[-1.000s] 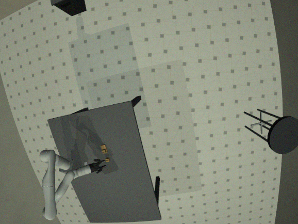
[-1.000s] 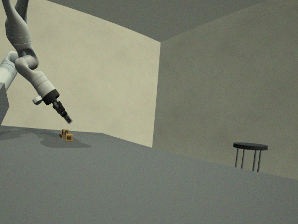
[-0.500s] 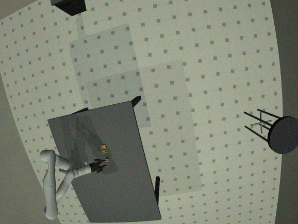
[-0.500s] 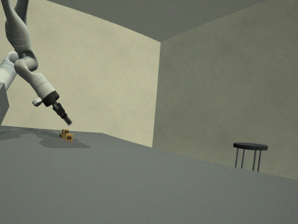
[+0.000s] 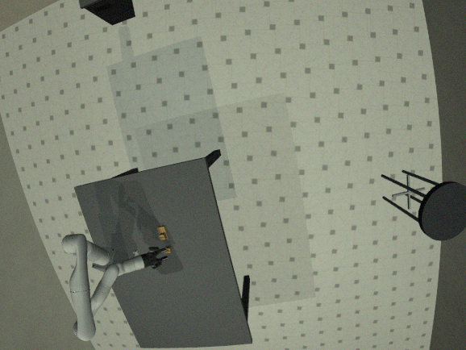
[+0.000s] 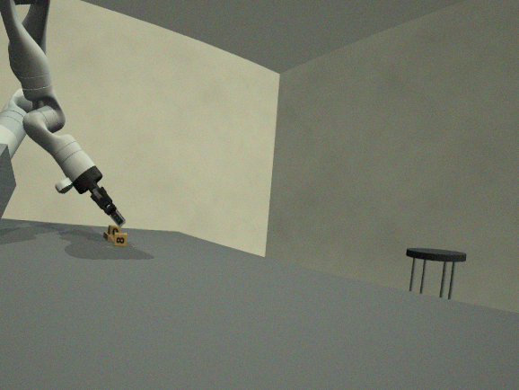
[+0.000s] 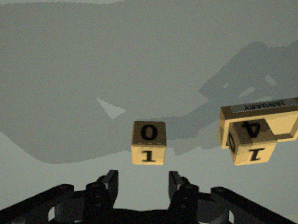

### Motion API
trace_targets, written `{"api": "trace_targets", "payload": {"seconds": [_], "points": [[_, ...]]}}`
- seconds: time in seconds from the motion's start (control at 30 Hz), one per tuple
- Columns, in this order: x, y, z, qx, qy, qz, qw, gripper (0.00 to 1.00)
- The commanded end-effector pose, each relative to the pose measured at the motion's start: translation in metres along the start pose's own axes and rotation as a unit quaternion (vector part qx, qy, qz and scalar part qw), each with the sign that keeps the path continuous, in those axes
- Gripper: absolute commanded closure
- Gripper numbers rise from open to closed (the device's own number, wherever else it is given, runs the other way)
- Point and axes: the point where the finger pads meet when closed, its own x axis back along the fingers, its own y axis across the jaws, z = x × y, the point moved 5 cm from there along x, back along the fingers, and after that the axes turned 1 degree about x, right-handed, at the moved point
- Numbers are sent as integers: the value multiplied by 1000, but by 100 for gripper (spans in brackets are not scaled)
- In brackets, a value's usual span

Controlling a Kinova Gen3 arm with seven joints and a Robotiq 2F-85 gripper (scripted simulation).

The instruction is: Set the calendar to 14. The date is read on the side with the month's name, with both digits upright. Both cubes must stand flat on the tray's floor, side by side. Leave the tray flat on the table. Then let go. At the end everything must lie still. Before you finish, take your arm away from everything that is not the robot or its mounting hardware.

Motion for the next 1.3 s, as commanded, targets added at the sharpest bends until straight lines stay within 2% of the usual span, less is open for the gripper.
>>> {"api": "trace_targets", "payload": {"seconds": [0.0,0.57,1.27], "points": [[-5,3,6,-4,2,-4,1000,52],[-24,4,24,-4,2,-4,1000,52],[-30,4,30,-4,2,-4,1000,52]]}}
